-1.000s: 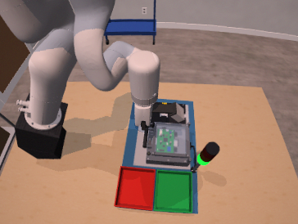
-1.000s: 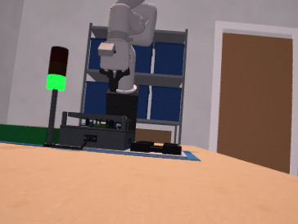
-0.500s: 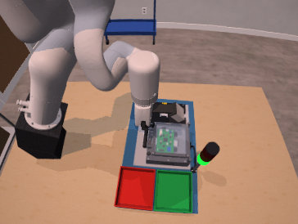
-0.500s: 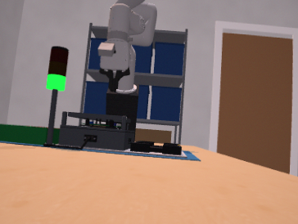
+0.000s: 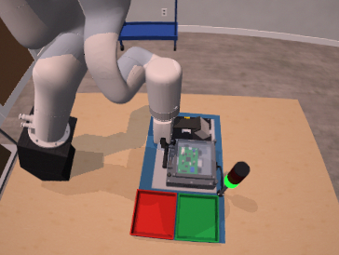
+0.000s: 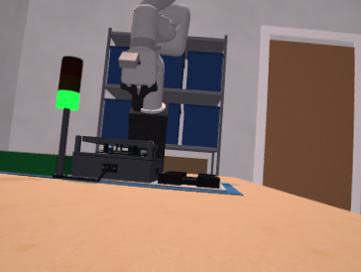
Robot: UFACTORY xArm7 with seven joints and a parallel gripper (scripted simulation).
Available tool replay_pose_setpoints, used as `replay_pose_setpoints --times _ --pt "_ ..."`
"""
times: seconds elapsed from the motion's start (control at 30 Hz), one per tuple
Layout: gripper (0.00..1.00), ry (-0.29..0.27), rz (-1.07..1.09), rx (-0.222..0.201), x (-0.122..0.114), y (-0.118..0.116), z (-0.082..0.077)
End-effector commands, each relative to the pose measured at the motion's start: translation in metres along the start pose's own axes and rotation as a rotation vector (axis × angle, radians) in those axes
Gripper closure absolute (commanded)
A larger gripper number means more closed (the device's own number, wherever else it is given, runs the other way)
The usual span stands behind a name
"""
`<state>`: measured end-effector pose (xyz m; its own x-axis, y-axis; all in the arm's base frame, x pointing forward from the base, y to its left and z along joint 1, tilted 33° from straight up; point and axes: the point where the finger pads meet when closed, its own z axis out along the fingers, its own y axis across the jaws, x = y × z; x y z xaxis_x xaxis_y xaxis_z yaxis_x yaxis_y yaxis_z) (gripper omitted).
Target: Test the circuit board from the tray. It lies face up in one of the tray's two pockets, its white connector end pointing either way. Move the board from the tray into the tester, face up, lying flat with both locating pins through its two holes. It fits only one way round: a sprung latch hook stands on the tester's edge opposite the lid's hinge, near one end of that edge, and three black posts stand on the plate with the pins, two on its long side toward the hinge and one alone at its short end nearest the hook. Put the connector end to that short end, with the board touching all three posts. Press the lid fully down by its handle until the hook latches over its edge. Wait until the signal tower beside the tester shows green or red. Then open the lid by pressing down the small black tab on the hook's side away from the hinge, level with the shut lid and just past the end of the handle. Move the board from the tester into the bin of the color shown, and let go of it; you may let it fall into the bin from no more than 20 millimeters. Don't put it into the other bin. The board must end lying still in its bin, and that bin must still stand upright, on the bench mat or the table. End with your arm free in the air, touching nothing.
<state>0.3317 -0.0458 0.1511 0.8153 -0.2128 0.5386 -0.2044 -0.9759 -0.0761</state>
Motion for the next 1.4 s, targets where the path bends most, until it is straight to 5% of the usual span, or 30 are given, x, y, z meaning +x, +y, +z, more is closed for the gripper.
replay_pose_setpoints --times 0.0,0.53,1.13,1.37 --pt "1.00 0.002 0.000 0.000 0.001 0.000 0.000" --pt "1.00 0.002 0.000 0.000 0.001 -0.003 0.000" --pt "1.00 0.002 0.000 0.000 0.001 -0.059 0.000" --pt "1.00 0.002 0.000 0.000 0.001 -0.064 0.000"
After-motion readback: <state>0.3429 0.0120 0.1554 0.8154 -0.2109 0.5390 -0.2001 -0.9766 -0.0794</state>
